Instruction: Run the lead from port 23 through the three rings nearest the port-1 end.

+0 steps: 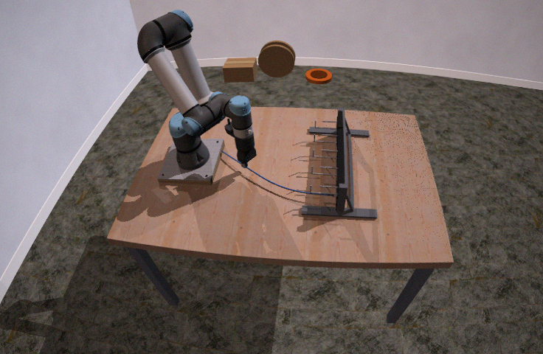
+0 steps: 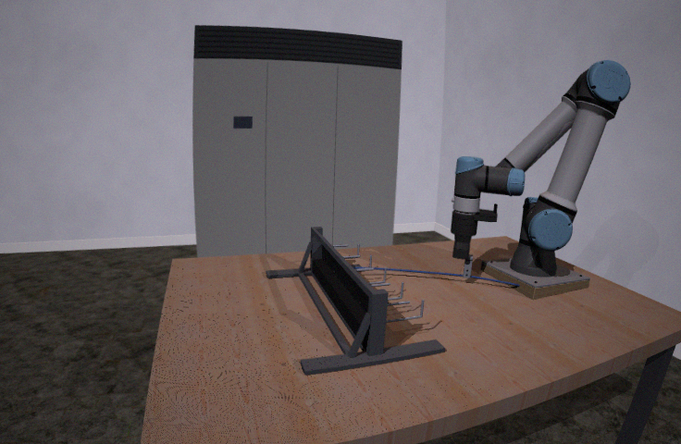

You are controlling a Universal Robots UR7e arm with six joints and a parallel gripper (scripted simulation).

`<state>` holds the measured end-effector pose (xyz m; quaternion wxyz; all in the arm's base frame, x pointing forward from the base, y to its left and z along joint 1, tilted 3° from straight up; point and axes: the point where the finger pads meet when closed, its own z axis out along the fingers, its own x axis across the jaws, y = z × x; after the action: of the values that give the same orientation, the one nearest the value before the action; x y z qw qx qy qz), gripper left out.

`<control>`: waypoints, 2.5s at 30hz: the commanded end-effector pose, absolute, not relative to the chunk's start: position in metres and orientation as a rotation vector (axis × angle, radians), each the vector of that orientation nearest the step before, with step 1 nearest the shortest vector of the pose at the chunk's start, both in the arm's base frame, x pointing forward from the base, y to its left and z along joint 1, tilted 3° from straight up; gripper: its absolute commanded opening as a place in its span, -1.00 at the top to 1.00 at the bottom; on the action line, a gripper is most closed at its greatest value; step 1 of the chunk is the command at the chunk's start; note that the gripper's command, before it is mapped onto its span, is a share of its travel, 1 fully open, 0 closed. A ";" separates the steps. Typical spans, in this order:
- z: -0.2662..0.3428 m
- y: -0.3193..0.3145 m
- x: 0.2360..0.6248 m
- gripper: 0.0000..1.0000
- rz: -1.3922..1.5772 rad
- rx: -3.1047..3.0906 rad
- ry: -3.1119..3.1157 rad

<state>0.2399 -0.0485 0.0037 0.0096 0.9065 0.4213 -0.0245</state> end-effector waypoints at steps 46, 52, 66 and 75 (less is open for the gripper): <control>0.031 -0.029 0.276 1.00 -0.074 2.894 1.162; 0.038 -0.018 0.298 1.00 -0.072 2.928 1.068; 0.072 0.040 0.399 1.00 -0.066 3.049 0.615; 0.097 0.080 0.473 1.00 -0.060 3.094 0.280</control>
<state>0.4369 0.0601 0.0844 0.0158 0.9895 0.1419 -0.0213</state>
